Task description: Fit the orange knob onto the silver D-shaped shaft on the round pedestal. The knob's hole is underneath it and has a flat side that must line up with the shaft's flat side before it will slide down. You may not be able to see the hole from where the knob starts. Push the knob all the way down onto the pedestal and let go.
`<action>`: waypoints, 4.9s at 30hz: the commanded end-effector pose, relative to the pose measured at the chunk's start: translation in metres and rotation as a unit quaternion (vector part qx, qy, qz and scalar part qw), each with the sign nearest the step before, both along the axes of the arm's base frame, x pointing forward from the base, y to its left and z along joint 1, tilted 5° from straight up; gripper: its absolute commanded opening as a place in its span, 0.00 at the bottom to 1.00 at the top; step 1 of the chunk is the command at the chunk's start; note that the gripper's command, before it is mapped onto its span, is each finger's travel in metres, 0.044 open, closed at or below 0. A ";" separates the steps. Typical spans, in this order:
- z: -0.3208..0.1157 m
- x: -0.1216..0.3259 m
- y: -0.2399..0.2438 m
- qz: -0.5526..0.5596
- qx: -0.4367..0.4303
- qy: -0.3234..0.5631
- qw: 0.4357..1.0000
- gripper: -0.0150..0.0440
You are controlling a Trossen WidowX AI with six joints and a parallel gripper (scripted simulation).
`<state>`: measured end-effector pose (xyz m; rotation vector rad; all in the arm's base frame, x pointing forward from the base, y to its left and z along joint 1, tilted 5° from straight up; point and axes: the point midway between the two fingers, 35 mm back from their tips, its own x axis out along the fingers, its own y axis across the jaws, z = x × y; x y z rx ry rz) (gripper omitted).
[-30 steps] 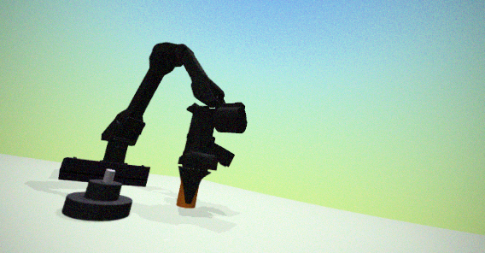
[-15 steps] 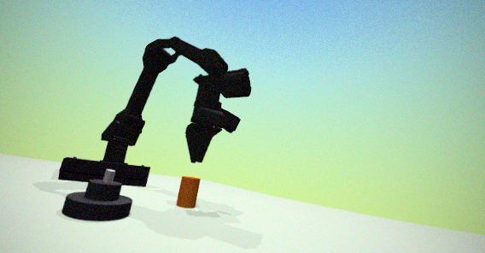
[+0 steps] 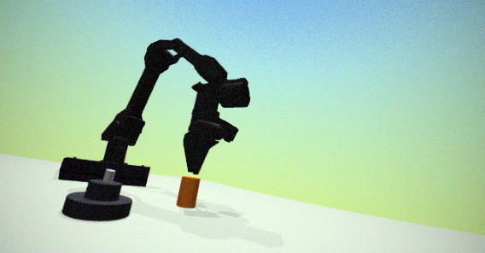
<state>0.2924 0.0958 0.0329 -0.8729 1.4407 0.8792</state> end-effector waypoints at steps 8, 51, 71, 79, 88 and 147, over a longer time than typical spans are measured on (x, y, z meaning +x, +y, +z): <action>-0.019 -0.001 0.000 0.002 0.002 0.002 1.000 1.00; -0.061 -0.005 -0.001 0.002 0.002 0.003 1.000 0.50; -0.011 0.006 0.003 -0.002 0.004 0.000 1.000 0.25; 0.014 0.009 0.004 -0.002 0.004 0.000 1.000 0.25; 0.043 0.012 0.004 -0.001 0.003 0.001 1.000 0.25; 0.041 0.039 -0.128 0.001 -0.004 0.000 1.000 0.25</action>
